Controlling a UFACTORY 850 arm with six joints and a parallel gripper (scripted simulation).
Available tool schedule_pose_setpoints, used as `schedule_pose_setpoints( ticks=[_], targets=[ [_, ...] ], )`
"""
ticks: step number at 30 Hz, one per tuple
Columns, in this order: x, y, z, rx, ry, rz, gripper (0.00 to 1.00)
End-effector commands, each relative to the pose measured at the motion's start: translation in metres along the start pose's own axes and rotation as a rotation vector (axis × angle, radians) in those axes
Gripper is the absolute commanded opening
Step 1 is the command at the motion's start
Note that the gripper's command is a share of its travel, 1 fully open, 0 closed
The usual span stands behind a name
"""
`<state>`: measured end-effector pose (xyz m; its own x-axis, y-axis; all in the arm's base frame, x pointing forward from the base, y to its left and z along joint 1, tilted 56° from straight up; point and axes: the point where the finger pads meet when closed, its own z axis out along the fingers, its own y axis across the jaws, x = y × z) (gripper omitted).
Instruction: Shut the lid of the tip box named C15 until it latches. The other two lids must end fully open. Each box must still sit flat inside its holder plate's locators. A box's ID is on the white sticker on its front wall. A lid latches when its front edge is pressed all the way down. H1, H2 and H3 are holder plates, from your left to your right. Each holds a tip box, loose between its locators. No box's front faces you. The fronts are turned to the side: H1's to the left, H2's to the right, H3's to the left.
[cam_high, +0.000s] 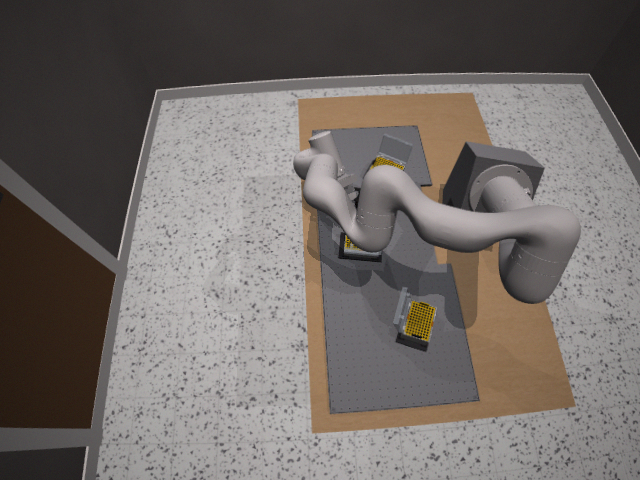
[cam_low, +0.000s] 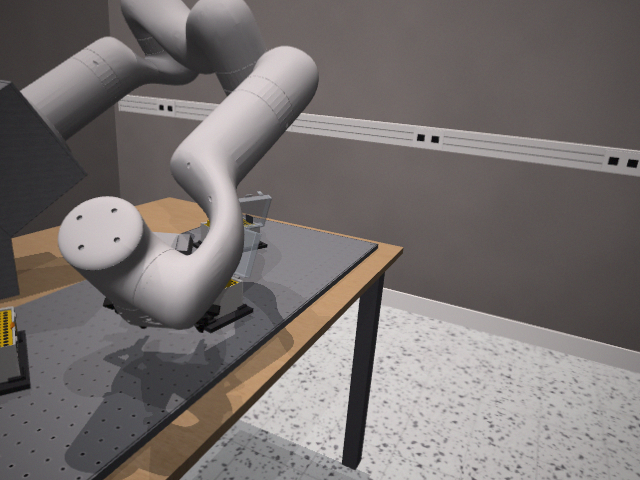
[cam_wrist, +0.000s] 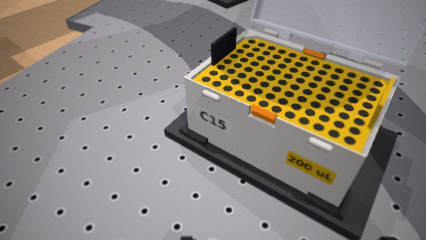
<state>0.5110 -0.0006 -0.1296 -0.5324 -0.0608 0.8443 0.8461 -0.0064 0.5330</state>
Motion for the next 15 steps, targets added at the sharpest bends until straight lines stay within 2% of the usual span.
schedule_pose_setpoints(
  ticks=[1,5,13,15],
  targets=[
    [0.0,0.0,-0.001,0.0,-0.001,-0.001,1.0],
    [0.0,0.0,-0.001,0.0,-0.001,-0.001,1.0],
    [0.028,0.0,-0.029,0.0,-0.001,-0.001,1.0],
    [0.028,0.0,-0.029,0.0,-0.001,-0.001,1.0]
  ],
)
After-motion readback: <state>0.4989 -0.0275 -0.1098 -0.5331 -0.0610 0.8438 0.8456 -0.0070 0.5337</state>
